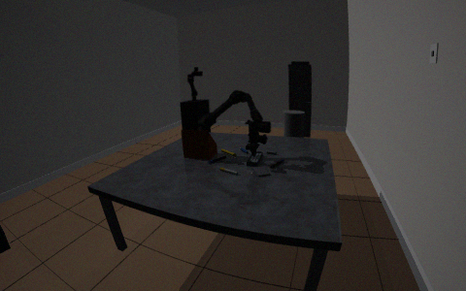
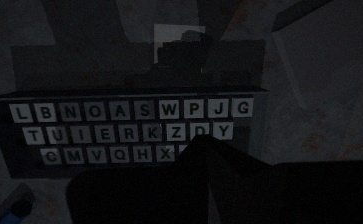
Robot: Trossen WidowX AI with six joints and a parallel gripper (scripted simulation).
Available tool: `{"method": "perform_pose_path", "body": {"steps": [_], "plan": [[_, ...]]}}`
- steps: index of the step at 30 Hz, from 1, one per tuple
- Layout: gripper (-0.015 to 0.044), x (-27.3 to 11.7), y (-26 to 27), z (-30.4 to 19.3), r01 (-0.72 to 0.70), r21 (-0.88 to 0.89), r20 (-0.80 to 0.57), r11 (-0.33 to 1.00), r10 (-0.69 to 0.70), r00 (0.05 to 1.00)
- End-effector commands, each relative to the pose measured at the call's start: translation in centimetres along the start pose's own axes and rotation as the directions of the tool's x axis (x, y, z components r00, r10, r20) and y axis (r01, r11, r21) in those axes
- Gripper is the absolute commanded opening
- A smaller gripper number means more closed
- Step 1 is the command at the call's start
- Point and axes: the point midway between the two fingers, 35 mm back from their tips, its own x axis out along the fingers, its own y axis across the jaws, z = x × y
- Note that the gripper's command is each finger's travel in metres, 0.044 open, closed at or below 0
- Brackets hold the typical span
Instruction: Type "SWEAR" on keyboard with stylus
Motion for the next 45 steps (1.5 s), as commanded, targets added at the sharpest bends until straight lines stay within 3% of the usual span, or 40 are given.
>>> {"method": "perform_pose_path", "body": {"steps": [1,25,32,42,45], "plan": [[0.0000,0.2,-1.4,-0.5,-0.001,0.006,-0.012,1.000,0.001,1.000],[0.0000,0.2,1.4,-3.4,-0.002,0.007,-0.013,1.000,0.002,1.000],[0.0000,0.3,8.7,-3.4,-0.006,0.008,-0.014,1.000,0.006,1.000],[0.0000,0.3,8.7,-3.4,-0.006,0.008,-0.014,1.000,0.006,1.000],[0.0000,-2.0,8.6,-3.2,-0.002,0.008,-0.012,1.000,0.003,1.000]]}}
